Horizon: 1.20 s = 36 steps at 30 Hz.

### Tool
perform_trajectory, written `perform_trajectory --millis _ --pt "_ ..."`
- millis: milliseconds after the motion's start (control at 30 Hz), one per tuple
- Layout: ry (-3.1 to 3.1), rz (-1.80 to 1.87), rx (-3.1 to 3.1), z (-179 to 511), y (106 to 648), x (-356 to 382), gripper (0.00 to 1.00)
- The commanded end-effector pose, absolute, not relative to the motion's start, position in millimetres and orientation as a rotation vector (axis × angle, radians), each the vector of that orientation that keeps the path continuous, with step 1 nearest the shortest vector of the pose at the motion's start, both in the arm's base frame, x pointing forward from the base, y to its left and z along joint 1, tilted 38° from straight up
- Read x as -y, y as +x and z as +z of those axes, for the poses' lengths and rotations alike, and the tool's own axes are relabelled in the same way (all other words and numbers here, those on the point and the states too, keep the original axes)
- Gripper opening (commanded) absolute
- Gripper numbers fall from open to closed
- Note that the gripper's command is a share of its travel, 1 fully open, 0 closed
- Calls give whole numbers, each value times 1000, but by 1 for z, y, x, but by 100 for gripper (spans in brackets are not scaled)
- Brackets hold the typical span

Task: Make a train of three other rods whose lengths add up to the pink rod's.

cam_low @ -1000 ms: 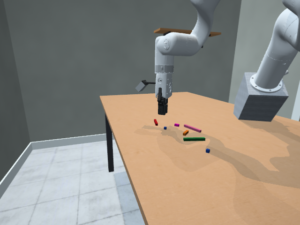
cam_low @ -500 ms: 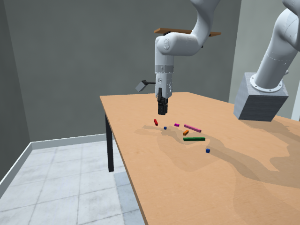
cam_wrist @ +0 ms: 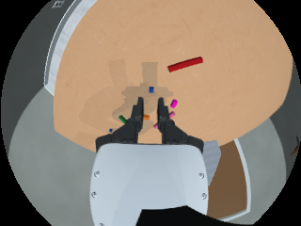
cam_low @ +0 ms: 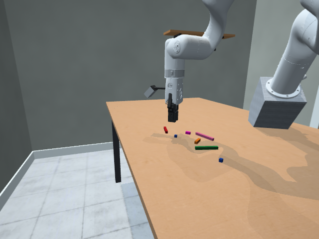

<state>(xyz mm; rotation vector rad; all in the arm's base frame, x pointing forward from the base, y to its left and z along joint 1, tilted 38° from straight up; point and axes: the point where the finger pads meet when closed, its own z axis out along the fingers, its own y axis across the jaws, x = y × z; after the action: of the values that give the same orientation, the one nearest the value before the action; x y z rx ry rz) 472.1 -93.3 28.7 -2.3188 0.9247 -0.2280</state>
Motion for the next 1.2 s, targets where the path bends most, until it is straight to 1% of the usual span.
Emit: perform_trajectory --millis 0,1167 --pt "-2319 -229 -924 29 473 94 24" --pt "-2318 -224 -922 -6 488 73 24"
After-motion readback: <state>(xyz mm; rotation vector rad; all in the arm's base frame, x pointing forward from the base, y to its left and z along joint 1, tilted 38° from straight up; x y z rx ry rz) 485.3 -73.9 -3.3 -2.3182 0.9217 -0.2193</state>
